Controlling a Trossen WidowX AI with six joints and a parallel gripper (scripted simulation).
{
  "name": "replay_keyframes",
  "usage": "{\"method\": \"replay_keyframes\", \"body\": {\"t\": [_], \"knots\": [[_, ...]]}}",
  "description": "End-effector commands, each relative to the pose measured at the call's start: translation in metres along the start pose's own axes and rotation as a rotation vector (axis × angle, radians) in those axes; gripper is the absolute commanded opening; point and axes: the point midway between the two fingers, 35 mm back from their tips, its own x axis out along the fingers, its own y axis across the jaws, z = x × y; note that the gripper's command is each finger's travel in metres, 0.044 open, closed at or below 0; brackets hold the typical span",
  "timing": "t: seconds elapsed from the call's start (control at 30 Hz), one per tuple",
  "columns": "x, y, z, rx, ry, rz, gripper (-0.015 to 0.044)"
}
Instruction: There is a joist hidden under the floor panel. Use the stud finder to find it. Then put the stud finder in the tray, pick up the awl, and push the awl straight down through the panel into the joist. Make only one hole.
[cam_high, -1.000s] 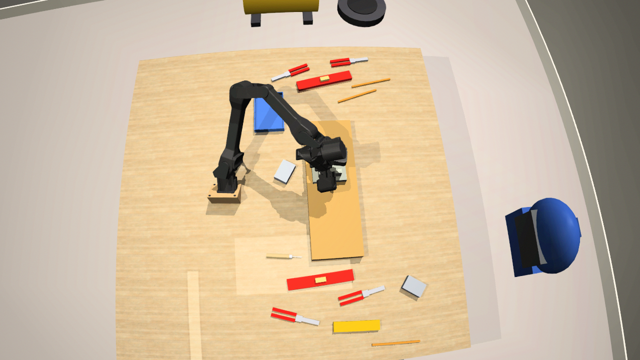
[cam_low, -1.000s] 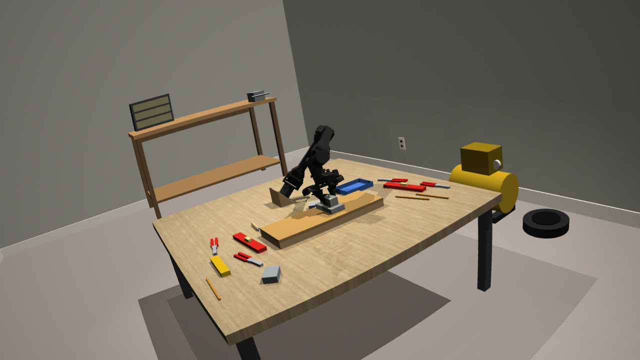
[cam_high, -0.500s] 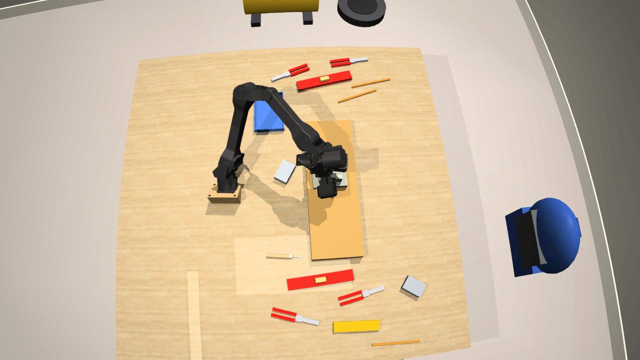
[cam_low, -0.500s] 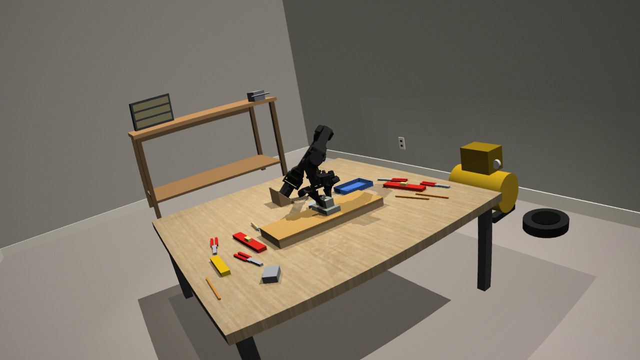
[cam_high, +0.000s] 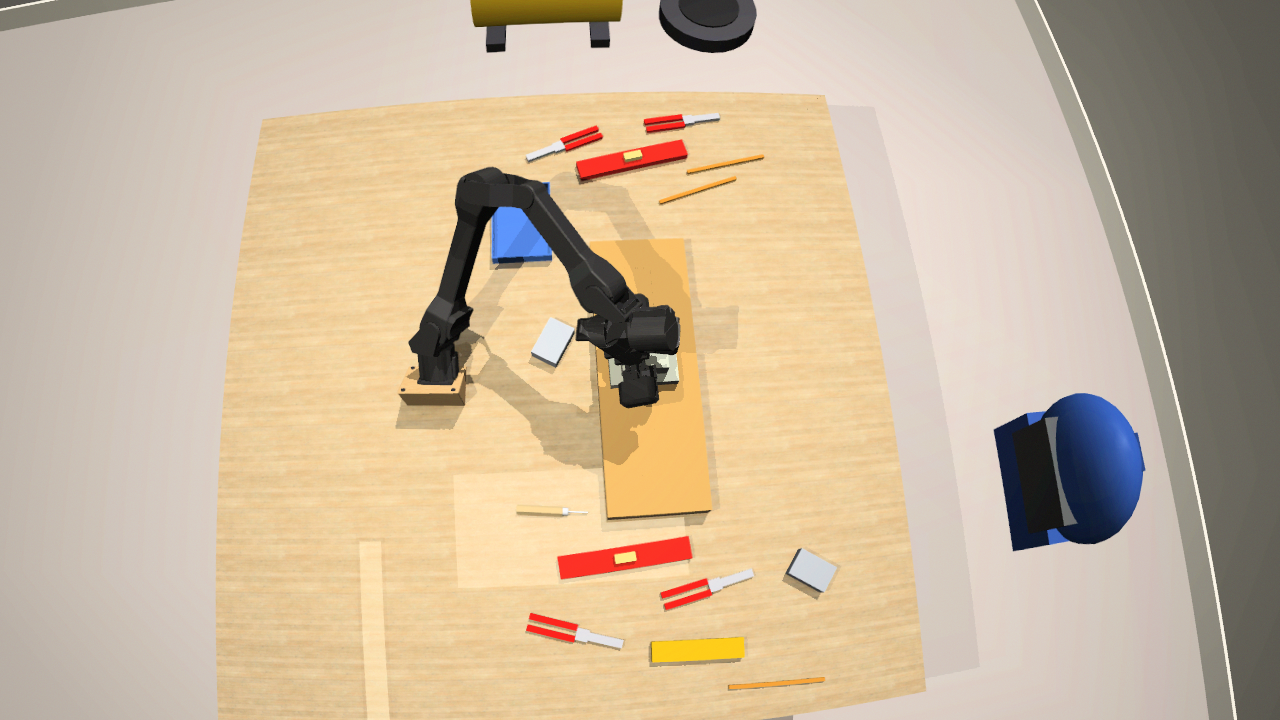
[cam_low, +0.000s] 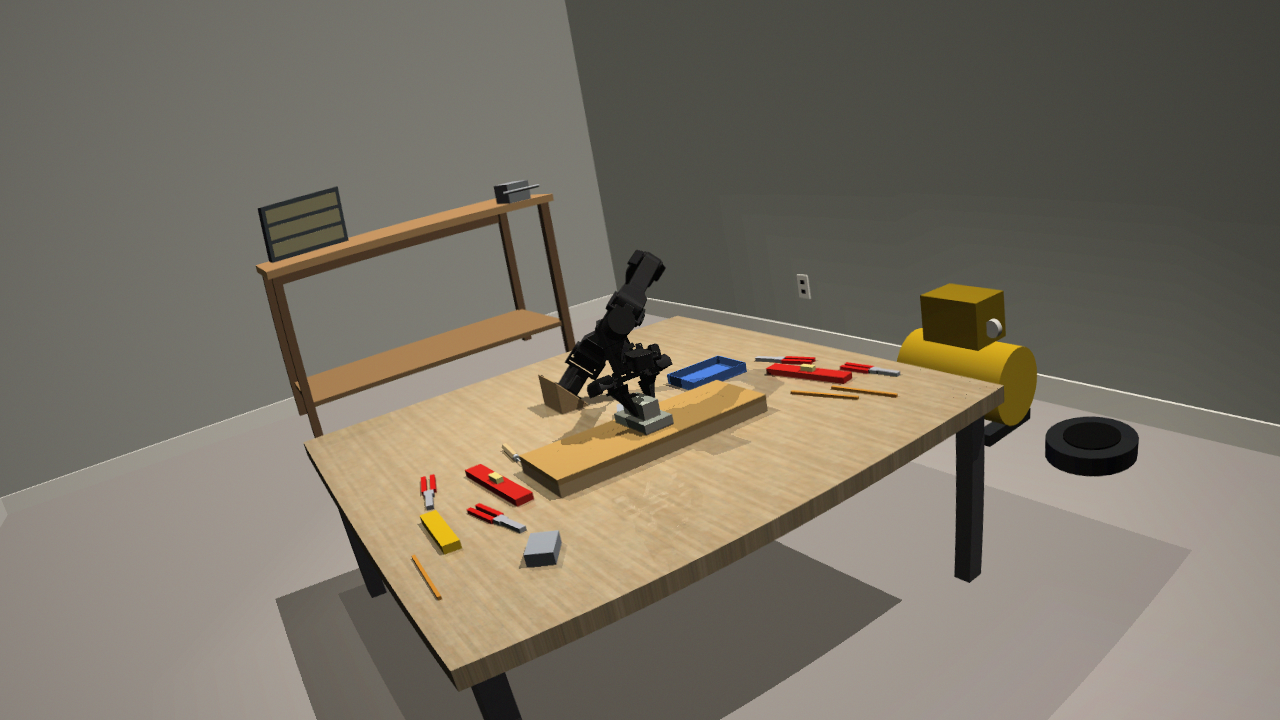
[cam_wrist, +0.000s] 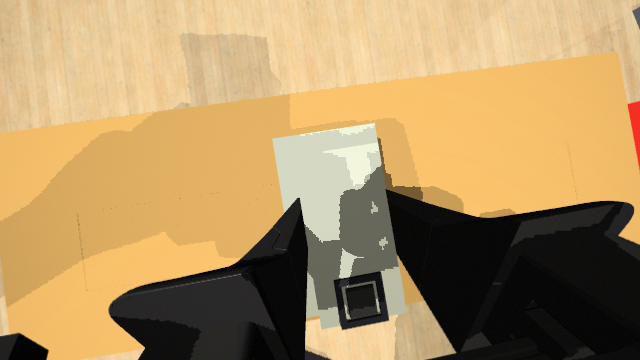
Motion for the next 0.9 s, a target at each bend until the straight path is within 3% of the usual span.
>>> {"method": "replay_keyframes", "body": {"t": [0.0, 0.87], "knots": [[0.000, -0.013, 0.000, 0.005, 0.000, -0.017, 0.0000], [-0.001, -0.049, 0.000, 0.004, 0.000, -0.018, 0.0000]]}}
